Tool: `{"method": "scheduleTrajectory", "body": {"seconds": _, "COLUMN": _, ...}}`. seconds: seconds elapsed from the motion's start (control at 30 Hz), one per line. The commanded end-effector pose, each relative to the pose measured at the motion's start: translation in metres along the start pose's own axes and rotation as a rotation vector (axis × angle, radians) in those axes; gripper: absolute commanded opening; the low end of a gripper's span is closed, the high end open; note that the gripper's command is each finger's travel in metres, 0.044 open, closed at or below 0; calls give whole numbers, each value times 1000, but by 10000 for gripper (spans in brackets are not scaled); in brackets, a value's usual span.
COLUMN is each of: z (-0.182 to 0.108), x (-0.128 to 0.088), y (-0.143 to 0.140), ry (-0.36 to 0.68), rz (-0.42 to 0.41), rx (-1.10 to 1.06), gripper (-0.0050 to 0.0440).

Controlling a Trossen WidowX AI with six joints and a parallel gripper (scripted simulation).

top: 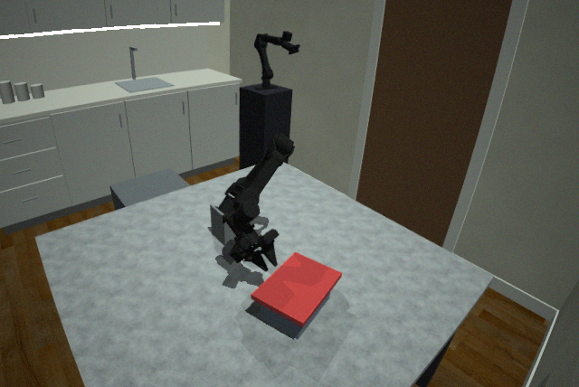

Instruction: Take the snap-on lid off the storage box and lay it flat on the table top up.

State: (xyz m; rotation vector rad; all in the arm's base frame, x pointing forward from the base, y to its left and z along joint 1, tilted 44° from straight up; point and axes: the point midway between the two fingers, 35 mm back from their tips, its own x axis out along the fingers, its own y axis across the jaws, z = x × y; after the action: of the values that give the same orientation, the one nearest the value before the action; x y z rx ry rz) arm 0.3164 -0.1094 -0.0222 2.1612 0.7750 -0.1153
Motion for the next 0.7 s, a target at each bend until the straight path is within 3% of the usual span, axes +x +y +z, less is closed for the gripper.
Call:
{"method": "scheduleTrajectory", "body": {"seconds": 0.0, "z": 1, "x": 6, "y": -3, "ry": -4, "rz": -3, "rx": 11, "gripper": 235}}
{"method": "scheduleTrajectory", "body": {"seconds": 0.67, "z": -4, "x": 32, "y": -2, "ry": 5, "rz": 13, "rx": 15, "gripper": 235}}
